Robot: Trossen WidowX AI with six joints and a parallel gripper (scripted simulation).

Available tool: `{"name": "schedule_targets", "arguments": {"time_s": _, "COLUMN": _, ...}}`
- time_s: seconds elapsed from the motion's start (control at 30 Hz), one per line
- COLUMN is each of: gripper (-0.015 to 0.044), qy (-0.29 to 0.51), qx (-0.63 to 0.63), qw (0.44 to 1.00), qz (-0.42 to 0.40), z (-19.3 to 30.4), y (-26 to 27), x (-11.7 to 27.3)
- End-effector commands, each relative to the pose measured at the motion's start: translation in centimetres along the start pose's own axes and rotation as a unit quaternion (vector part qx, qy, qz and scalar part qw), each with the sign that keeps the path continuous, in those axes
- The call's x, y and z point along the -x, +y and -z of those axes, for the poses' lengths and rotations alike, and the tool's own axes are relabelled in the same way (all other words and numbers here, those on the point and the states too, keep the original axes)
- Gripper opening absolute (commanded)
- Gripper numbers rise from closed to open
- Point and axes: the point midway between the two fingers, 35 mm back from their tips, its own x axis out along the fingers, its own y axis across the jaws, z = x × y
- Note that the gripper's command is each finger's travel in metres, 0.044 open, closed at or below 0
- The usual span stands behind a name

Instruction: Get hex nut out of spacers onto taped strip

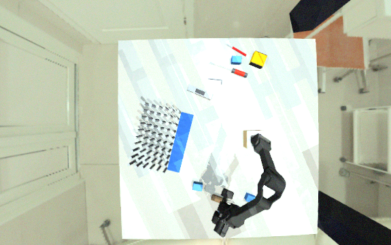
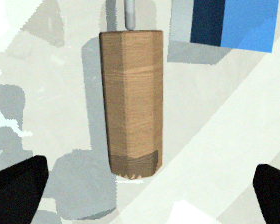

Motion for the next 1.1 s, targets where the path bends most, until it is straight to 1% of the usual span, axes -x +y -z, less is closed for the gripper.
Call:
{"name": "schedule_targets", "arguments": {"time_s": 0.0, "gripper": 0.044, "qy": -0.007, "qx": 0.033, "qw": 0.999, "qz": -0.01, "z": -0.8, "y": -0.2, "x": 0.2}}
{"name": "schedule_targets", "arguments": {"time_s": 0.57, "gripper": 0.044, "qy": -0.009, "qx": 0.03, "qw": 0.999, "qz": -0.014, "z": -0.8, "y": -0.6, "x": -0.1}}
{"name": "schedule_targets", "arguments": {"time_s": 0.63, "gripper": 0.044, "qy": -0.045, "qx": 0.026, "qw": 0.998, "qz": -0.031, "z": -0.5, "y": -0.6, "x": -0.4}}
{"name": "schedule_targets", "arguments": {"time_s": 0.77, "gripper": 0.044, "qy": -0.166, "qx": 0.022, "qw": 0.984, "qz": -0.064, "z": 0.1, "y": -0.9, "x": -0.5}}
{"name": "schedule_targets", "arguments": {"time_s": 0.83, "gripper": 0.044, "qy": -0.205, "qx": 0.02, "qw": 0.976, "qz": -0.067, "z": 0.2, "y": -1.1, "x": -0.3}}
{"name": "schedule_targets", "arguments": {"time_s": 1.07, "gripper": 0.044, "qy": -0.209, "qx": 0.02, "qw": 0.975, "qz": -0.067, "z": 0.2, "y": -1.1, "x": -0.3}}
